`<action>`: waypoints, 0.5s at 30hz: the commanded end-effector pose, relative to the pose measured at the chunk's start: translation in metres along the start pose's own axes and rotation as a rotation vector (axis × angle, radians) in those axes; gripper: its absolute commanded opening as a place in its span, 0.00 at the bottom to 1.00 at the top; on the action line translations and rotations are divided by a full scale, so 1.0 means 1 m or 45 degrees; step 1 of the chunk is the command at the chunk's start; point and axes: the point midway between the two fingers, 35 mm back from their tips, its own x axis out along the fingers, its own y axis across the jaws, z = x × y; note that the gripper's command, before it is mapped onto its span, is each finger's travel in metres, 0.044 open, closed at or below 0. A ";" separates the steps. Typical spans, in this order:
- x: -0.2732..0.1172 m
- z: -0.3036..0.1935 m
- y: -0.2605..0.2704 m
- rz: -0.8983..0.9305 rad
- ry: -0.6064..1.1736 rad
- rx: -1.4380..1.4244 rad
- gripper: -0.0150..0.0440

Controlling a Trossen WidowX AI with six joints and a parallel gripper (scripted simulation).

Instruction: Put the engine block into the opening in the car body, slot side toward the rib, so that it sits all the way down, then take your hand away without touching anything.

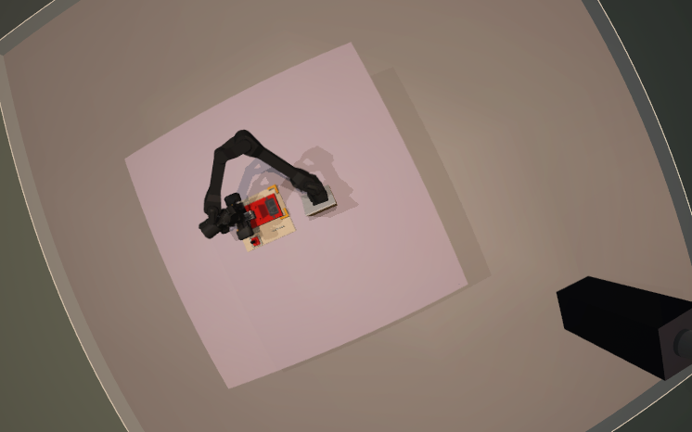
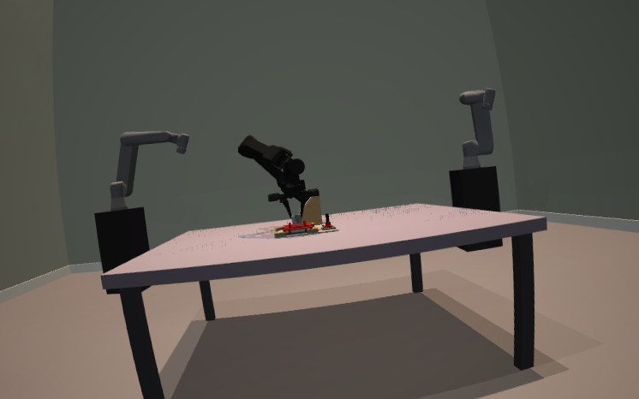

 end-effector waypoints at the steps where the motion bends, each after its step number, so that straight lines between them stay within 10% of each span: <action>1: 0.001 0.000 0.000 -0.004 -0.001 -0.020 0.52; 15: 0.005 0.000 -0.001 -0.005 -0.001 -0.029 0.52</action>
